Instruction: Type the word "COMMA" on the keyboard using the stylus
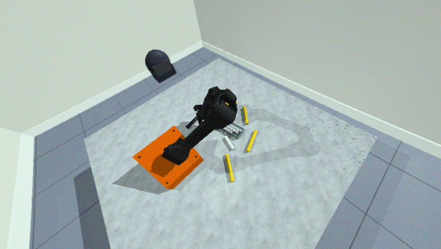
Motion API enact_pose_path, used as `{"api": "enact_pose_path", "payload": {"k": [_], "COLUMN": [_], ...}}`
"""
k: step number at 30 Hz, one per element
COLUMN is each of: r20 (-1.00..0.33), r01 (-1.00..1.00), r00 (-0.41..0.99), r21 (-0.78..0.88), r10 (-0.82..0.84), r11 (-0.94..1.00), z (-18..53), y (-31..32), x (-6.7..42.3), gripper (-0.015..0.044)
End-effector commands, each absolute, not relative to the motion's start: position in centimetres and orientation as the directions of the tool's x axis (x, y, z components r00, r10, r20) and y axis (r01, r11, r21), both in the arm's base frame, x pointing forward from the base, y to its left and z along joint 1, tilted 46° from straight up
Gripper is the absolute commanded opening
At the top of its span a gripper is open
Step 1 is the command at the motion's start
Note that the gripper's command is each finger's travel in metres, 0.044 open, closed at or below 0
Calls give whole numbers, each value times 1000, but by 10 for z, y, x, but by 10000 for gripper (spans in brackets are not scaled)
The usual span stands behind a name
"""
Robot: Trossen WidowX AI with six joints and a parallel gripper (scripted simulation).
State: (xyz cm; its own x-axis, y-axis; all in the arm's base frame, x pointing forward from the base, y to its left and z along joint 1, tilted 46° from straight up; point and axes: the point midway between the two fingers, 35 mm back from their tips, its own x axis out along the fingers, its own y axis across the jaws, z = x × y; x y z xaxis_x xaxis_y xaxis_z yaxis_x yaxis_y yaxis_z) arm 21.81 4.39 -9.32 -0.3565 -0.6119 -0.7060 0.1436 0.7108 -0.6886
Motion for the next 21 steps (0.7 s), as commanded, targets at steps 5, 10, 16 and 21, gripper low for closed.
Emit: {"api": "enact_pose_path", "payload": {"k": [5, 10, 16, 21], "r20": [-702, -702, -702, -702], "r01": [137, 137, 137, 137], "r00": [-357, -357, -357, -357], "r21": [-691, -692, -692, -692], "r10": [-616, -616, -616, -616], "r11": [709, 709, 709, 709], "z": [-97, -100, -103, -106], "y": [39, 36, 33, 30], "x": [219, 219, 220, 220], "gripper": [150, 150, 150, 150]}}
